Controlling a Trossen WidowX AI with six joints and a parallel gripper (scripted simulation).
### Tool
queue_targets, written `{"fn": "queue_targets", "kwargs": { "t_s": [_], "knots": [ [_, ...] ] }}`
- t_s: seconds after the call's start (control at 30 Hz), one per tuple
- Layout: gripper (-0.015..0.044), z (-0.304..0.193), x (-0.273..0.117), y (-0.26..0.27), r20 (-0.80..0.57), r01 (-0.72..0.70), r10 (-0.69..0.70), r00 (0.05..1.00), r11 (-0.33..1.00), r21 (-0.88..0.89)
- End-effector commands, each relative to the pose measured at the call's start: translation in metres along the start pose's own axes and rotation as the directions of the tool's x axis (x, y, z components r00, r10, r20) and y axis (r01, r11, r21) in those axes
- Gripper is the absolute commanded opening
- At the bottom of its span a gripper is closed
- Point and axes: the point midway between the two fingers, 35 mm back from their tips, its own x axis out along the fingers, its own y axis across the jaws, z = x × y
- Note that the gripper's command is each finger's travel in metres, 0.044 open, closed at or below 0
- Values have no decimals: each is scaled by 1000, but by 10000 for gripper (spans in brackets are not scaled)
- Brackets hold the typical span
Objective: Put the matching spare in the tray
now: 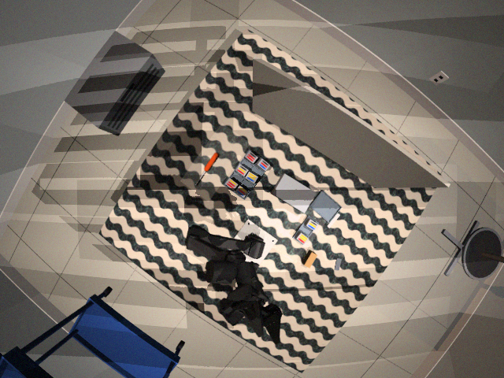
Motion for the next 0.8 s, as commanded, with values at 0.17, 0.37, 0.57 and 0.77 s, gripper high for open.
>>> {"fn": "queue_targets", "kwargs": {
  "t_s": [0.17, 0.37, 0.57, 0.77],
  "knots": [
    [440, -137, 24, -59, -481, 141, -254, 839, 956, -257],
    [440, -231, -8, -85, -740, 44, -369, 562, 907, -419],
    [440, -310, -71, -95, -880, -168, -432, 199, 869, -465],
    [440, -361, -154, -93, -866, -404, -466, -180, 838, -367]
  ]
}}
